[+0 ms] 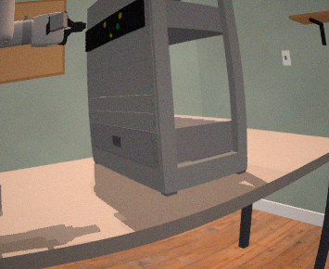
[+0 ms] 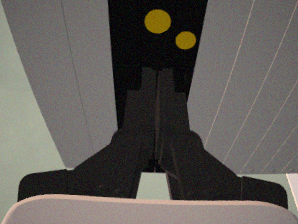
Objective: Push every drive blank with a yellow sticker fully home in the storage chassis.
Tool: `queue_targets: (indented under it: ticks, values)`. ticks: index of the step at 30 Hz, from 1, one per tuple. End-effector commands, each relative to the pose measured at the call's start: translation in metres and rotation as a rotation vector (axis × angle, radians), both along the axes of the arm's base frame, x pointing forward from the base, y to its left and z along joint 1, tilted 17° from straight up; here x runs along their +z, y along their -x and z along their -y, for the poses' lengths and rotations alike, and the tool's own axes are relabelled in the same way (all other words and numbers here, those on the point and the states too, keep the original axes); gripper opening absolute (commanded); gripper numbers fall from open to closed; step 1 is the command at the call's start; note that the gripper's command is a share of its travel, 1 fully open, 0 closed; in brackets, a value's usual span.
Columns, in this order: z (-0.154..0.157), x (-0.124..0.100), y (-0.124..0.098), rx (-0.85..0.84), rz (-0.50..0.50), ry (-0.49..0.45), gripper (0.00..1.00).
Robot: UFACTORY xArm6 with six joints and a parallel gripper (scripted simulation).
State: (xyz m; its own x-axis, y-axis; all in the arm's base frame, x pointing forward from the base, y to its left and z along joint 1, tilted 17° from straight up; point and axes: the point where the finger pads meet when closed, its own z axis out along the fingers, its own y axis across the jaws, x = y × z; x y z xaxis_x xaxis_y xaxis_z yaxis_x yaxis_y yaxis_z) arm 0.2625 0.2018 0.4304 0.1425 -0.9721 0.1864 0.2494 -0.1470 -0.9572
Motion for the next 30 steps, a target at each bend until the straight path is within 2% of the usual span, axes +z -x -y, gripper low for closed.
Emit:
queue_targets:
  ticks: [1, 13, 30]
  values:
    - [-0.001, 0.002, -0.005, -0.002, 0.001, -0.001, 0.0]
    - [-0.009, 0.013, -0.05, -0.002, 0.001, -0.001, 0.0]
    - [-0.009, 0.013, -0.051, -0.002, 0.001, -0.001, 0.0]
